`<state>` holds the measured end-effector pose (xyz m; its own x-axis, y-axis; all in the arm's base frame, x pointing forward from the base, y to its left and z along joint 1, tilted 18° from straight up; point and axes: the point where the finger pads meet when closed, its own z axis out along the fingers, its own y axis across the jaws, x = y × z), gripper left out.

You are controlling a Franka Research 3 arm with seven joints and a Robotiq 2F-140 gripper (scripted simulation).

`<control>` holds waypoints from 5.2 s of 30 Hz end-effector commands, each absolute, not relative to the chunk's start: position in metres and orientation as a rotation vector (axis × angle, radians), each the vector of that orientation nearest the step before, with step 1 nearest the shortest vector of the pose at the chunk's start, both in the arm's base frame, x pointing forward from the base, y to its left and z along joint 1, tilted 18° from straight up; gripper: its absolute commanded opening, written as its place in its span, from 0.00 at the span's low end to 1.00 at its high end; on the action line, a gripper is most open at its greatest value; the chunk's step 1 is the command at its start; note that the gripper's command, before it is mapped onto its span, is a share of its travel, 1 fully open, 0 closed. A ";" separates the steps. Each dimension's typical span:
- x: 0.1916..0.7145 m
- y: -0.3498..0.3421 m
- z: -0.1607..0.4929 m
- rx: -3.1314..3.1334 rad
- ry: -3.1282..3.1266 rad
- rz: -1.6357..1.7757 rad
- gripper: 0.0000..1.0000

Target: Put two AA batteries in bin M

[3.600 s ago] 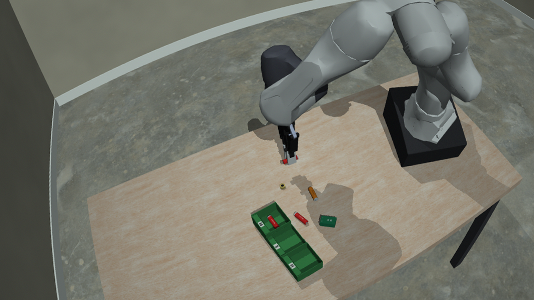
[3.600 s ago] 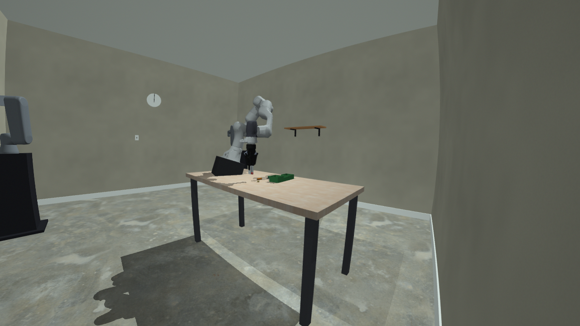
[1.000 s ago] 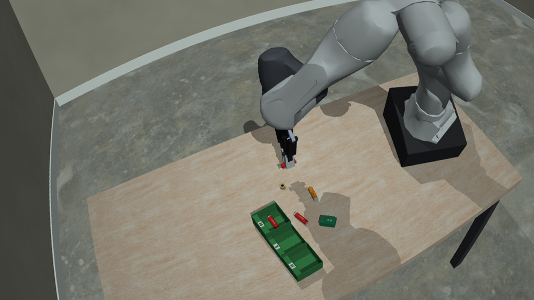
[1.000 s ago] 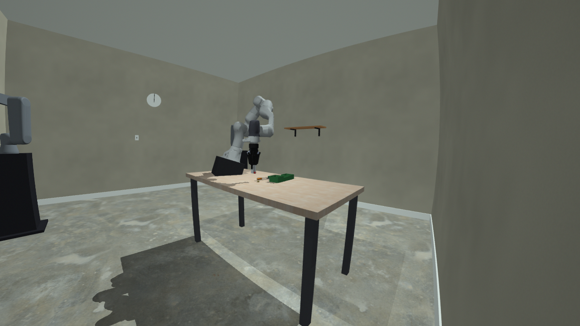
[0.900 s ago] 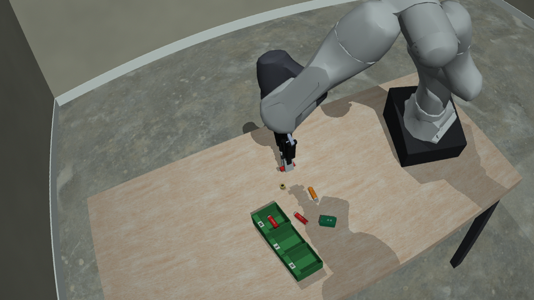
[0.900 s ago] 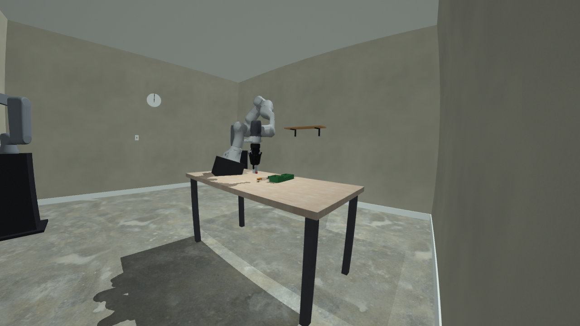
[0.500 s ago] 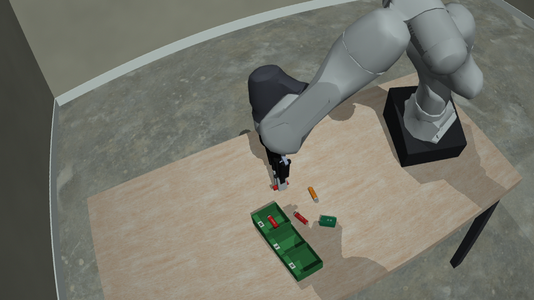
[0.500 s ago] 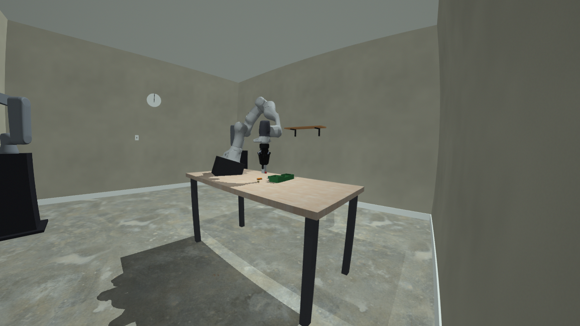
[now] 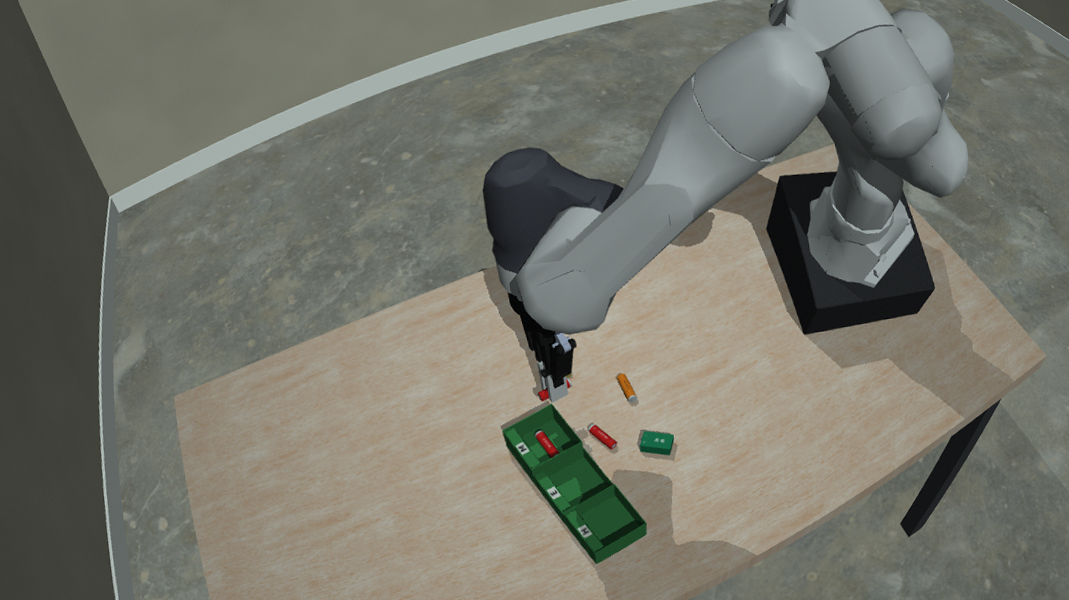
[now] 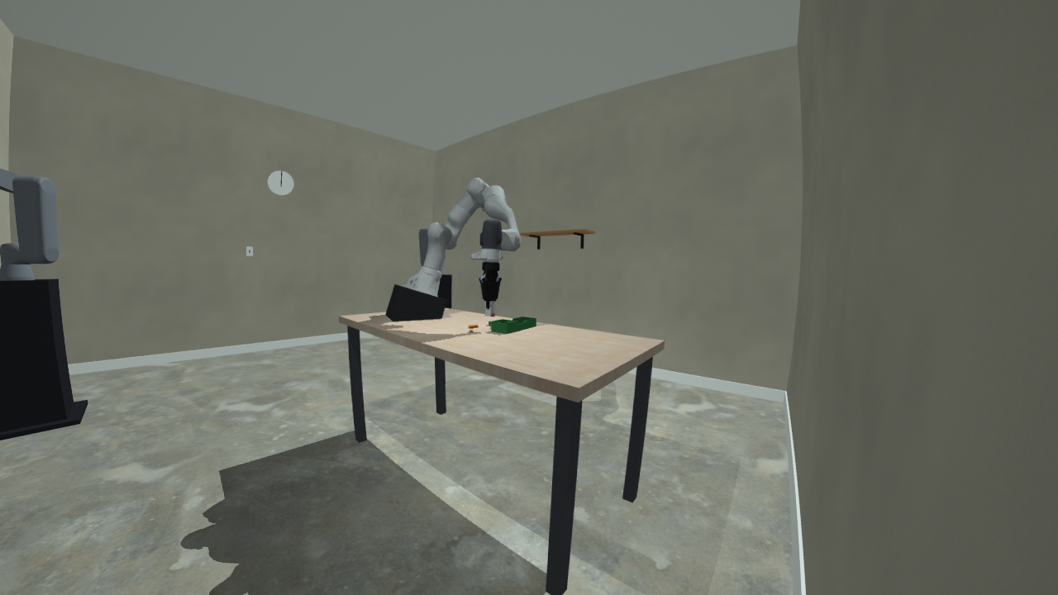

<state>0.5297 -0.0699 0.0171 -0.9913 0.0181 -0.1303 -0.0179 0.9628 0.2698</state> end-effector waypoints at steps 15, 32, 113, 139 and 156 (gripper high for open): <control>0.570 -0.029 0.033 -0.678 2.852 0.348 0.05; 0.570 -0.029 0.033 -1.071 2.728 0.298 0.05; 0.570 -0.029 0.033 -2.044 1.986 0.147 0.05; 0.576 -0.019 -0.002 -2.044 1.986 0.147 0.05; 0.577 -0.019 -0.002 -2.044 1.986 0.147 0.17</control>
